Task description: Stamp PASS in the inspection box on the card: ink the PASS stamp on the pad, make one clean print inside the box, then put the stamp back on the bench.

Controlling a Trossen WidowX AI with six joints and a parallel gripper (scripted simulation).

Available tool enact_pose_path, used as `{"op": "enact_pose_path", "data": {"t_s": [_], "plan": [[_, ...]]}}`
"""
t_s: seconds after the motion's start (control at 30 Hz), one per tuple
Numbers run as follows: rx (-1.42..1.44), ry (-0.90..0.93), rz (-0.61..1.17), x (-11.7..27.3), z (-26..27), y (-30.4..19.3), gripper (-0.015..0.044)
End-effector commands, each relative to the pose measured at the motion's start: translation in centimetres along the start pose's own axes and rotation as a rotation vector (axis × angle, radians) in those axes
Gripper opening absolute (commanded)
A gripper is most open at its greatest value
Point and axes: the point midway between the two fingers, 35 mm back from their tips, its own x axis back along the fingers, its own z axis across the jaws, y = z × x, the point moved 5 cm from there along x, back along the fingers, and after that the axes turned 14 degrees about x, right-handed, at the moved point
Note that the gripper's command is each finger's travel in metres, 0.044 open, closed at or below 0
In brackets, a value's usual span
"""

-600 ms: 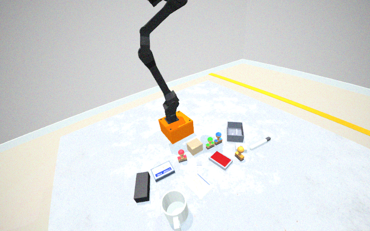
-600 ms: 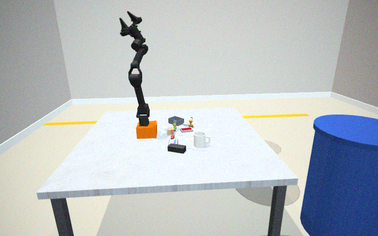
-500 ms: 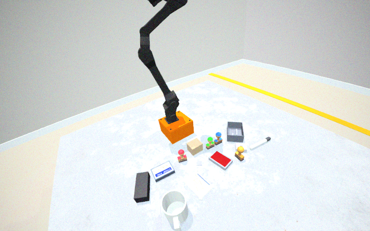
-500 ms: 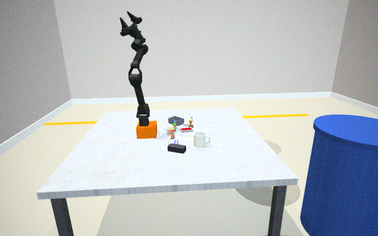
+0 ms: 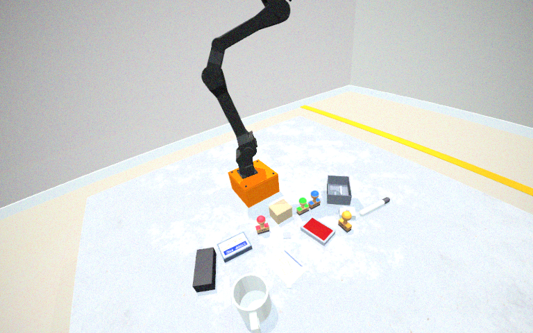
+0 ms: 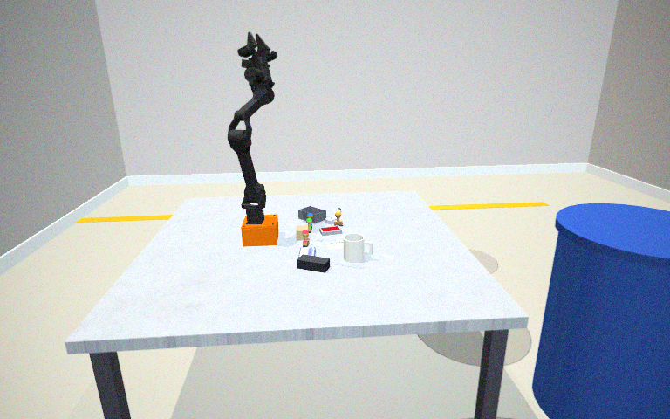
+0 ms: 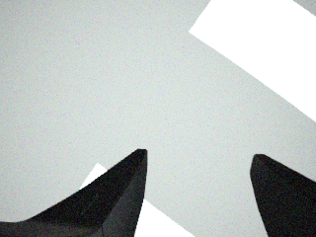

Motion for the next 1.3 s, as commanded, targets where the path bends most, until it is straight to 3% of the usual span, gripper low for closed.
{"op": "enact_pose_path", "data": {"t_s": [0.0, 0.37, 0.63, 0.93, 1.27], "plan": [[-0.095, 0.214, -0.029, 1.8, 5.0, 0.7, 0.0214], [-0.261, 0.696, 0.009, 9.1, 15.3, 0.6, 0.0214], [-0.418, 1.134, 0.153, 18.6, 22.0, 0.2, 0.0214], [-0.545, 1.606, 0.45, 31.4, 25.2, -1.1, 0.0214], [-0.614, 2.066, 0.93, 45.4, 22.6, -2.2, 0.0214]]}}
